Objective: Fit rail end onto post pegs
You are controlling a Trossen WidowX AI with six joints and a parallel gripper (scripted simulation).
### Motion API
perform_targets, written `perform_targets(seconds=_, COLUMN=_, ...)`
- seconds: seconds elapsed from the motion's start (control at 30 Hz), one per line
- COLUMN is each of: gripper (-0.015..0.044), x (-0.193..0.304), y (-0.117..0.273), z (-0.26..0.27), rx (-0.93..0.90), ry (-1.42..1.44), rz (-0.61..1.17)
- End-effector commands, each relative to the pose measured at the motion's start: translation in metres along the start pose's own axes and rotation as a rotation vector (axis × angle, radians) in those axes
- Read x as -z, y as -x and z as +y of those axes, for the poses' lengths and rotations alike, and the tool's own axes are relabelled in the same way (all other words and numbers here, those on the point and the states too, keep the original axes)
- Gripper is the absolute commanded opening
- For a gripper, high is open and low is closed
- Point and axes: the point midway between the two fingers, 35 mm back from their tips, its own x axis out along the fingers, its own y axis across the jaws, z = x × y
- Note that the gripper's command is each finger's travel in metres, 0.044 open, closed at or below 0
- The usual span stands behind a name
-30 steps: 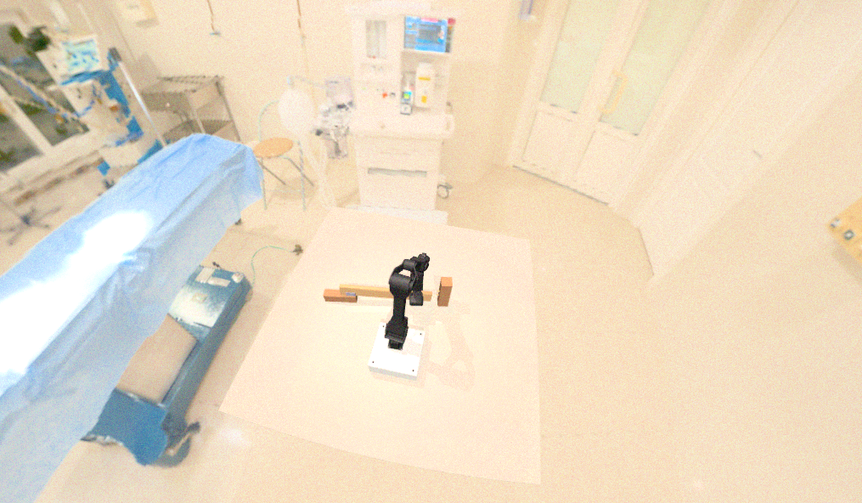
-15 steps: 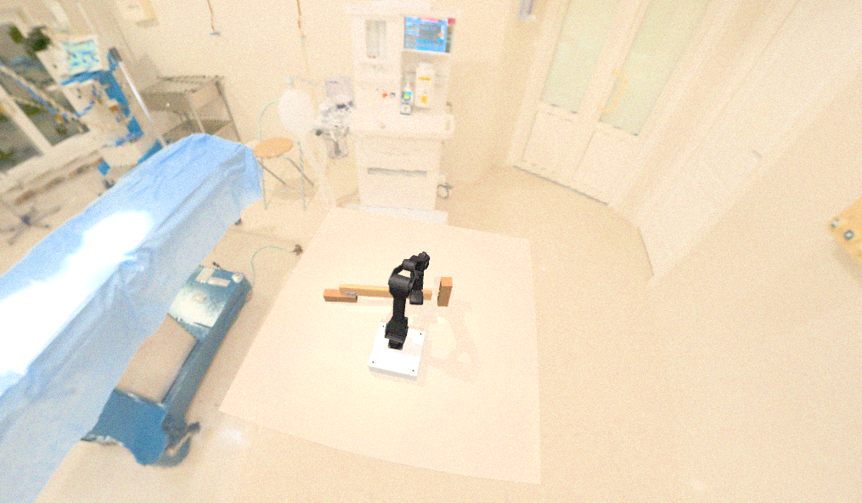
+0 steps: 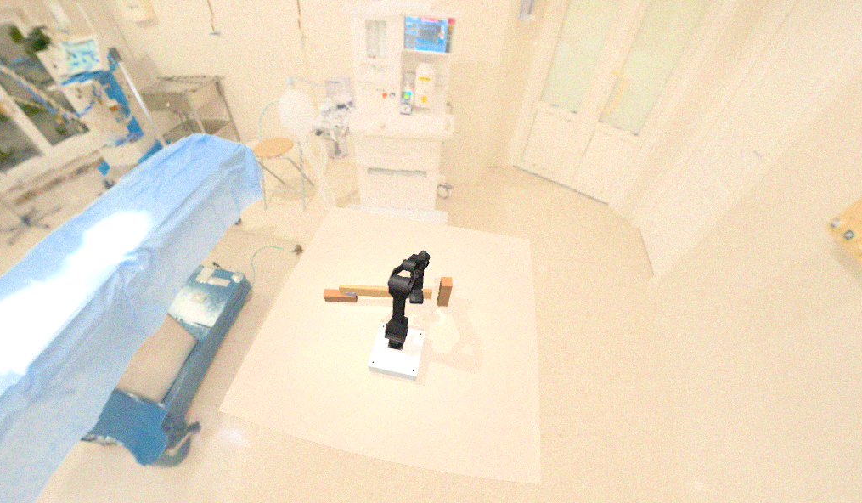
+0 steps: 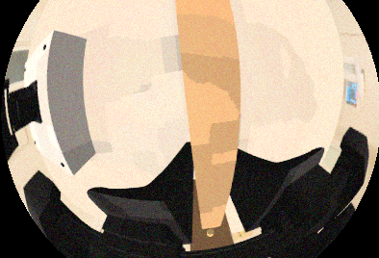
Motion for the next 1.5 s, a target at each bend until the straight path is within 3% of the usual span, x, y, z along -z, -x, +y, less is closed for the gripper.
perform_targets(seconds=0.0, gripper=0.0000, x=-0.0004, y=0.0059, z=-0.0031, rx=0.014, ry=-0.002, rz=-0.005)
perform_targets(seconds=1.47, gripper=0.0000, x=-0.0004, y=0.0112, z=-0.0012, rx=0.014, ry=-0.002, rz=-0.005)
